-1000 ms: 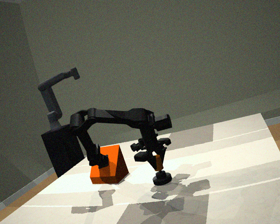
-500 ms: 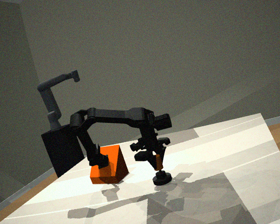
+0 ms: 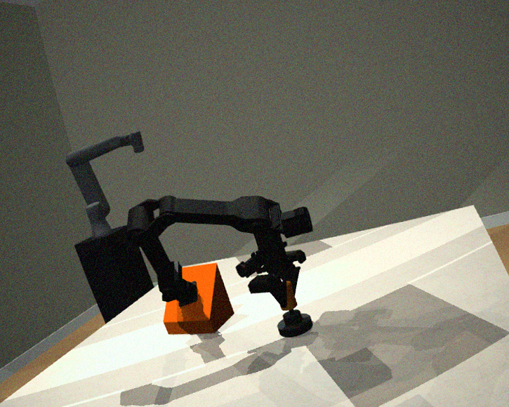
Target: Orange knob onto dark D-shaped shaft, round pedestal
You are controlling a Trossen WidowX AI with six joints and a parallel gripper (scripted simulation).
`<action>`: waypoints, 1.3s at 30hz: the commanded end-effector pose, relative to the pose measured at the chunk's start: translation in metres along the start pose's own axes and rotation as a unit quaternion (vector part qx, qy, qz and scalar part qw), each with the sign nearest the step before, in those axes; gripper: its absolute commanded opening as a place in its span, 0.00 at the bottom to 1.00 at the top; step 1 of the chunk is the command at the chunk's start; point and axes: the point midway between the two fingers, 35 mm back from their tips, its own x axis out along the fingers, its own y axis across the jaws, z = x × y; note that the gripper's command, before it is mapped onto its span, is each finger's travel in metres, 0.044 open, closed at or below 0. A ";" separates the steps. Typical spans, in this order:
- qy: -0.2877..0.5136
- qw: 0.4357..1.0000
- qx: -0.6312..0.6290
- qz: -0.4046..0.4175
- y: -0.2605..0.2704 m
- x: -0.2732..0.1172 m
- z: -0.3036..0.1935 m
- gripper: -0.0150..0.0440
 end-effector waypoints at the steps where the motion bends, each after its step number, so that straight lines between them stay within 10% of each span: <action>1: 0.001 1.000 -0.003 0.001 0.001 0.001 -0.001 0.25; 39: 0.001 0.994 -0.107 0.001 -0.001 0.000 0.000 0.25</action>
